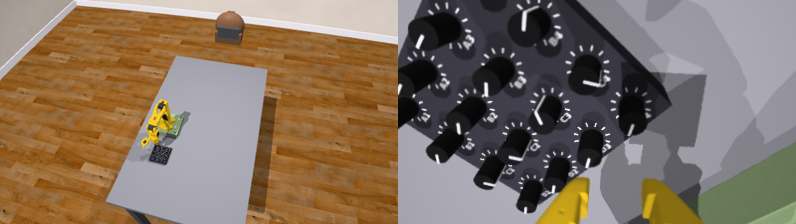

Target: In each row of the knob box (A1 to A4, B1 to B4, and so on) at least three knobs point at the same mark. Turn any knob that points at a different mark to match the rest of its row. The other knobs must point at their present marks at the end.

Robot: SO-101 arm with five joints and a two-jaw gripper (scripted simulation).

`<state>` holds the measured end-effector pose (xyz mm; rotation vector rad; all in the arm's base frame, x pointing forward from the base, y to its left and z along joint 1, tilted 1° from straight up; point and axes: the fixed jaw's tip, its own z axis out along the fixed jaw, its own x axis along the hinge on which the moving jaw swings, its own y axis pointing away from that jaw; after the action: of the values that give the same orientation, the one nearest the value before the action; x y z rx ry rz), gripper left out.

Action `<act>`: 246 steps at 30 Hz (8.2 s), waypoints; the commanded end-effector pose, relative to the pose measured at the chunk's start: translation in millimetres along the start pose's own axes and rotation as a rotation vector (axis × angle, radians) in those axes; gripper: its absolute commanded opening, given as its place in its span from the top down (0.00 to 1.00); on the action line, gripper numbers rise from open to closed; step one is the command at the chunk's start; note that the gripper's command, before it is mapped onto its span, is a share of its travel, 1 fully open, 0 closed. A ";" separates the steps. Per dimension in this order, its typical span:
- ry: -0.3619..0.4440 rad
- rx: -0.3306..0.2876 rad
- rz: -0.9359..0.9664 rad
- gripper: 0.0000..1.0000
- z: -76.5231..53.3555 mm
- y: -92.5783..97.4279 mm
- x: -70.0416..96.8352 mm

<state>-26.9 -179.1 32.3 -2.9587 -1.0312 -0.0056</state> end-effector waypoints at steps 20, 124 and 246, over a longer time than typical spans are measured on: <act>0.005 0.003 0.014 0.90 0.4 33.4 -41.0; 0.005 0.002 0.014 0.90 17.8 31.2 -41.2; 0.005 0.002 0.014 0.99 43.1 27.5 -39.9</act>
<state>-39.9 -228.3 -8.6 -2.9706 -1.0159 -0.0006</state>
